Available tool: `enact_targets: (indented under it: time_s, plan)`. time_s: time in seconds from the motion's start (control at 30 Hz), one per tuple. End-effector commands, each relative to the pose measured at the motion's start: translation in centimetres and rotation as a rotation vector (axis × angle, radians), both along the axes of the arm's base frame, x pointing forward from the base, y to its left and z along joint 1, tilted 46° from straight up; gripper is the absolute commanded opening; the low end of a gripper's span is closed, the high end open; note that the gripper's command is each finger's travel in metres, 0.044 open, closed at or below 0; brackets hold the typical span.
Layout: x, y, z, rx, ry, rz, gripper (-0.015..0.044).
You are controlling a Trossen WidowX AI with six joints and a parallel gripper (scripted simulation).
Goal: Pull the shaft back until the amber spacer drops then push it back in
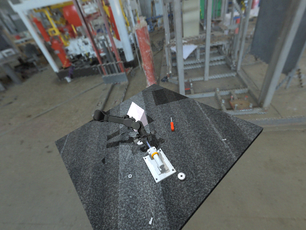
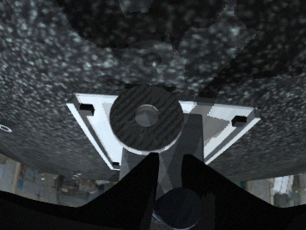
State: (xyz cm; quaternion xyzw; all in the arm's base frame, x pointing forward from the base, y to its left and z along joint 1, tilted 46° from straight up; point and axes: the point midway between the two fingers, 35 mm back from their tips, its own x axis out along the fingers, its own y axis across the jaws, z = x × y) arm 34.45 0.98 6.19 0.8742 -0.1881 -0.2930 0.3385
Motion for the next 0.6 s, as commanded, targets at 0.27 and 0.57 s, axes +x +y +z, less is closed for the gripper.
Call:
enact_targets:
  time_s: [0.27,0.57]
  plan:
    - [-0.23,-0.03,0.01,0.002,-0.003,-0.002,0.0]
    - [-0.33,-0.02,0.0,0.002,-0.003,-0.002,0.0]
